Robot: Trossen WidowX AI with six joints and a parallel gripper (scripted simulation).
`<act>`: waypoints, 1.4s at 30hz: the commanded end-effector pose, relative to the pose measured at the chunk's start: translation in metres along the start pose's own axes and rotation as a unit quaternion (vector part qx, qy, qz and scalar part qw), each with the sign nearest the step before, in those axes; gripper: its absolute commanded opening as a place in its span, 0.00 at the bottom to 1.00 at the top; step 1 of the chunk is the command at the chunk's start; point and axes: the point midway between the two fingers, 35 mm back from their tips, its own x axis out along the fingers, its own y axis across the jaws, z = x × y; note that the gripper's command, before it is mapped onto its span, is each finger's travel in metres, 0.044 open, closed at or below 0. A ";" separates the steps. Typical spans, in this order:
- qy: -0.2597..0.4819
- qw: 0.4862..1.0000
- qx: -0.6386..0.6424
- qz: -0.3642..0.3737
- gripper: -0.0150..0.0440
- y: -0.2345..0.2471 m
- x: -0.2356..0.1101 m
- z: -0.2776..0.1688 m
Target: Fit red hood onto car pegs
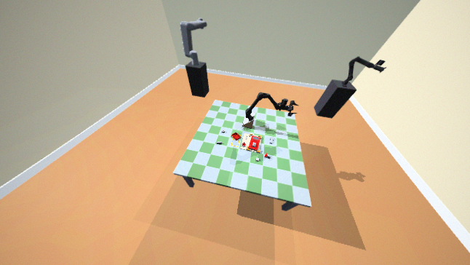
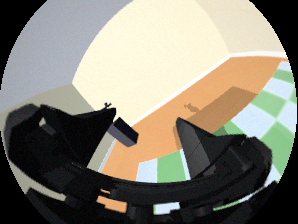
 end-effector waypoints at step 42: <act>0.308 0.751 -0.067 -0.581 1.00 -0.357 -0.562 0.184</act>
